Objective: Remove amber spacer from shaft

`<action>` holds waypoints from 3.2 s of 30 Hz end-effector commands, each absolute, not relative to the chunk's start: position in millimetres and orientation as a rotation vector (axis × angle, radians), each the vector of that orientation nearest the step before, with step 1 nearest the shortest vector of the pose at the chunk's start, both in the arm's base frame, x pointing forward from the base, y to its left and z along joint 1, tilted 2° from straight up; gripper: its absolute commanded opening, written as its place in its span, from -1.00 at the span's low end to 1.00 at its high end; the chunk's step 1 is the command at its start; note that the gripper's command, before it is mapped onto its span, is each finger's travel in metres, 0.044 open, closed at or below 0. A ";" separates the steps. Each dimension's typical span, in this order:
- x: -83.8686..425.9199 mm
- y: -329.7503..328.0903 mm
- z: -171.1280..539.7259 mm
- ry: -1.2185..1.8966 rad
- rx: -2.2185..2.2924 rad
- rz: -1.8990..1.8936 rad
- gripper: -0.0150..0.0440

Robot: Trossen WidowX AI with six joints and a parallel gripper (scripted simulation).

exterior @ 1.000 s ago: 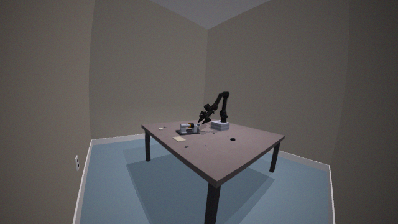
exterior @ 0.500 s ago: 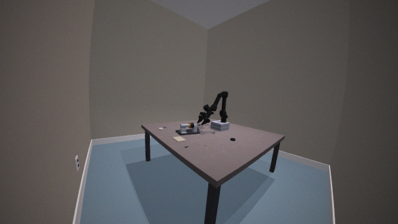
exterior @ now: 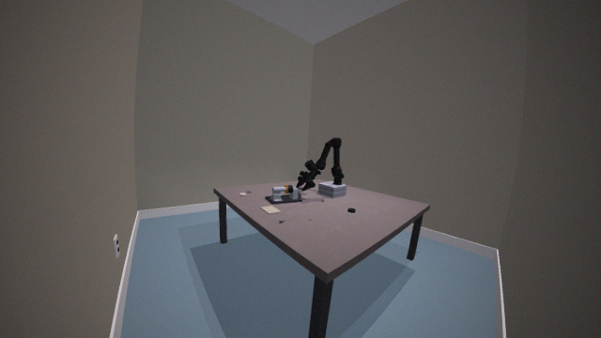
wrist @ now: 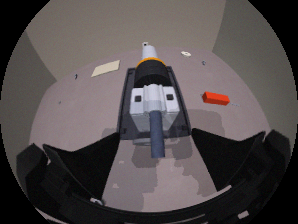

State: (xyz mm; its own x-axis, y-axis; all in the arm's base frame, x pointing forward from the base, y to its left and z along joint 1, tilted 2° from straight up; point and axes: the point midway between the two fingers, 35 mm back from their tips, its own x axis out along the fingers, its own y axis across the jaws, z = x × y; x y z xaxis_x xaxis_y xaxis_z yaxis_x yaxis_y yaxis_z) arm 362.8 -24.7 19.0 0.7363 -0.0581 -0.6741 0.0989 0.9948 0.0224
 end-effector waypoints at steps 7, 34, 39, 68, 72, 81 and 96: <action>367.5 -24.3 15.7 0.736 0.057 -0.082 1.00; 367.5 -24.3 15.7 0.736 0.057 -0.082 1.00; 370.2 -24.5 13.5 0.736 0.057 -0.082 1.00; 378.6 -25.6 4.3 0.738 0.058 -0.086 -0.25; 378.6 -25.6 4.3 0.738 0.058 -0.086 -0.47; 375.3 -25.3 4.1 0.736 0.057 -0.082 -0.49; 365.2 -24.3 3.3 0.737 0.057 -0.082 -0.49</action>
State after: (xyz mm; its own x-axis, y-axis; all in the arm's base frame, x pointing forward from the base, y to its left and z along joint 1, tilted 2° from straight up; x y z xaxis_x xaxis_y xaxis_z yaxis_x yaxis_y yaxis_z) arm 369.3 -25.1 3.3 0.7384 -0.0569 -0.6720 0.0976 0.9950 0.0231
